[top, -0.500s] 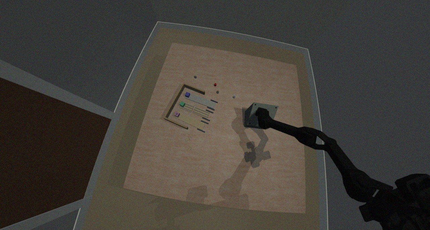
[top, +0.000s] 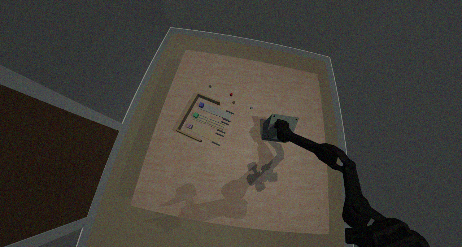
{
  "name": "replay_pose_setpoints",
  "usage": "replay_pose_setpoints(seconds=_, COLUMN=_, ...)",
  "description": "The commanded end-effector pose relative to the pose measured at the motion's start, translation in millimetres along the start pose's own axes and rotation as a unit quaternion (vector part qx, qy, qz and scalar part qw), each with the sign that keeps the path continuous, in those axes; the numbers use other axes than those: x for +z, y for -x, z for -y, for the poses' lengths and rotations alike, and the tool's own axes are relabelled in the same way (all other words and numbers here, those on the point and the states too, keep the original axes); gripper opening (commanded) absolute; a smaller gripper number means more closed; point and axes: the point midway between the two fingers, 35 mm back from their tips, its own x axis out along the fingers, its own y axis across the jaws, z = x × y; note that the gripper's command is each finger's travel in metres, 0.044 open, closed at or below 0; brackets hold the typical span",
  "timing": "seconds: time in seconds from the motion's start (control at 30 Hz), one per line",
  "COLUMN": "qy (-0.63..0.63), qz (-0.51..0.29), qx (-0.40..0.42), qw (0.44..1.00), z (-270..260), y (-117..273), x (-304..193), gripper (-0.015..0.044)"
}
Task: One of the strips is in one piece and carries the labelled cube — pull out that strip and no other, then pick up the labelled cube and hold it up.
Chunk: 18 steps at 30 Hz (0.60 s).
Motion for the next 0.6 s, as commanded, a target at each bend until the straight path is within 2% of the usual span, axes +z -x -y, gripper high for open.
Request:
replay_pose_setpoints(seconds=0.0, qy=-0.033, qz=0.059, qx=-0.014, qw=0.998, z=-19.6, y=0.2, x=71.0, gripper=0.0400)
replay_pose_setpoints(seconds=0.3, qy=-0.101, qz=0.164, qx=0.013, qw=0.981, z=-88.7, y=11.9, x=180.9, gripper=0.0400)
replay_pose_setpoints(seconds=0.57, qy=-0.177, qz=0.239, qx=0.090, qw=0.950, z=-176.0, y=34.8, x=252.1, gripper=0.0400)
